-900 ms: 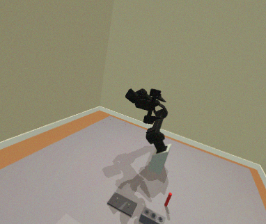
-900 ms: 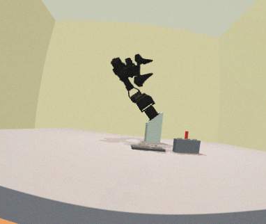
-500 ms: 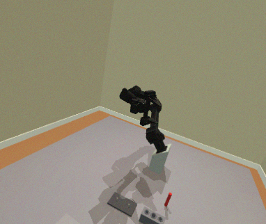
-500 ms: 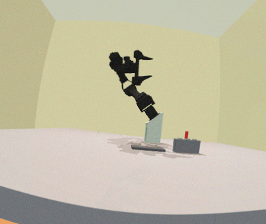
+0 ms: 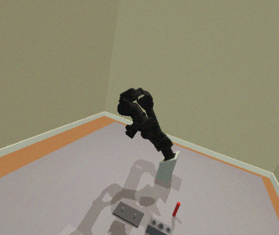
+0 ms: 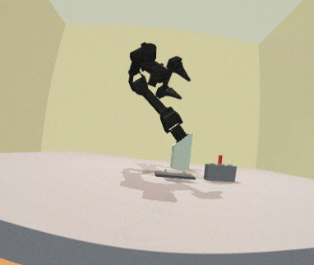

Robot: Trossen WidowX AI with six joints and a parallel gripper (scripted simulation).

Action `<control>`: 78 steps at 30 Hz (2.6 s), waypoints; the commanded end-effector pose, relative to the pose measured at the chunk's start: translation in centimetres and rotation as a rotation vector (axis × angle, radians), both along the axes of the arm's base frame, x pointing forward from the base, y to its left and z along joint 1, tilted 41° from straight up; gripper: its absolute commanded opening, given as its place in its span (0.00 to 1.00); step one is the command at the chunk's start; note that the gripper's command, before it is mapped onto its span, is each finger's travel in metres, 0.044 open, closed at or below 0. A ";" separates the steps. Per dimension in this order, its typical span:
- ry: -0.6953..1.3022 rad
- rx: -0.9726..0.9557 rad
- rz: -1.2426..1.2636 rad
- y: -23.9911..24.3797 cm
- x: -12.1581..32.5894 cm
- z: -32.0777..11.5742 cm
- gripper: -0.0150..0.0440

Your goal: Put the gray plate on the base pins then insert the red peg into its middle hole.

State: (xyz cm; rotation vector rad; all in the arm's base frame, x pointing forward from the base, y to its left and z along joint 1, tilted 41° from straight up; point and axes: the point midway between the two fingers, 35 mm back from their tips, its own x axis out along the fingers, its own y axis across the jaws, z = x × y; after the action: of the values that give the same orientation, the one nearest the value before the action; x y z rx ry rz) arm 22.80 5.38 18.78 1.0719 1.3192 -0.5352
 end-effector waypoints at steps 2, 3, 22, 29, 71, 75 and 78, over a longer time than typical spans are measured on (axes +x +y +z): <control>0.139 -0.136 -0.132 -0.3 3.1 -3.1 1.00; 0.164 -0.170 -0.160 -0.4 3.8 -3.8 1.00; 0.127 -0.855 -0.697 0.5 13.6 -20.6 1.00; 0.122 -0.860 -0.700 0.5 13.6 -20.8 1.00; 0.120 -0.864 -0.701 -7.6 13.2 -29.8 1.00; 0.120 -0.864 -0.701 -8.1 13.1 -30.2 1.00; 0.120 -0.865 -0.701 -8.4 13.1 -30.6 1.00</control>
State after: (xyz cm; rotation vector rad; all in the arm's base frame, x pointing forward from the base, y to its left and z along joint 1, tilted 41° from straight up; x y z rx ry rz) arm 36.17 -2.58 -11.28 0.7444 0.6210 -1.5394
